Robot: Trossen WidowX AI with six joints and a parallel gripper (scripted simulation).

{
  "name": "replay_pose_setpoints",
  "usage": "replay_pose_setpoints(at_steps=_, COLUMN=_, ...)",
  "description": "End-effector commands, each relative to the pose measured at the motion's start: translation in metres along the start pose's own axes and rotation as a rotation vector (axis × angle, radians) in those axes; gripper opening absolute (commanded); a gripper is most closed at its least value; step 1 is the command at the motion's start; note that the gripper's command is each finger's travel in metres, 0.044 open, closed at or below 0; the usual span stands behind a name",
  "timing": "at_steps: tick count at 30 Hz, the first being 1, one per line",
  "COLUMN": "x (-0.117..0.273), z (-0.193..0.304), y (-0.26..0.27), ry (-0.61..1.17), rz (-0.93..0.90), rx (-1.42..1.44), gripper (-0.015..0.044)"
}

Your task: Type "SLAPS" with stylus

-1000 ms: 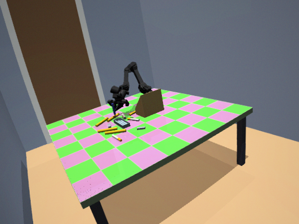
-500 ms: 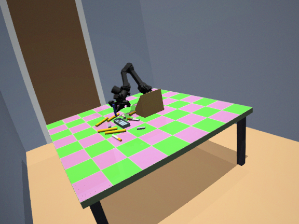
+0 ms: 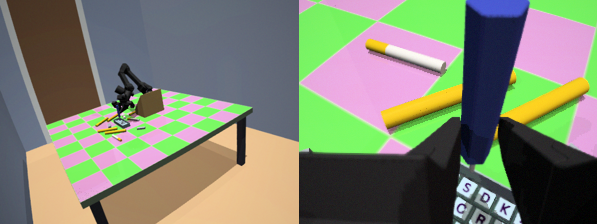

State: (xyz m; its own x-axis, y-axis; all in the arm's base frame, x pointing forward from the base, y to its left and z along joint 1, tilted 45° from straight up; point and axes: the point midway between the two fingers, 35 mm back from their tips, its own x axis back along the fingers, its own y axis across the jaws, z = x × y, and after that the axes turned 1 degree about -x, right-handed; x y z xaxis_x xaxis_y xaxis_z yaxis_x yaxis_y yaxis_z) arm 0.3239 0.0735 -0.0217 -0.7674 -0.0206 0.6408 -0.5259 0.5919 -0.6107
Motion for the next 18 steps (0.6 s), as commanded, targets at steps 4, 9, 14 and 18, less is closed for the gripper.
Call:
replay_pose_setpoints(at_steps=4, x=-0.005, z=0.008, y=0.004, ry=0.003, rz=0.005, rx=-0.005, gripper=0.0)
replay_pose_setpoints(at_steps=9, x=-0.009, z=0.018, y=0.003, ry=0.003, rz=0.005, rx=-0.004, gripper=0.0)
replay_pose_setpoints(at_steps=14, x=-0.01, z=0.019, y=0.003, ry=0.004, rz=0.005, rx=-0.004, gripper=0.0053)
replay_pose_setpoints(at_steps=18, x=-0.011, z=0.02, y=0.003, ry=0.004, rz=0.005, rx=-0.004, gripper=0.0081)
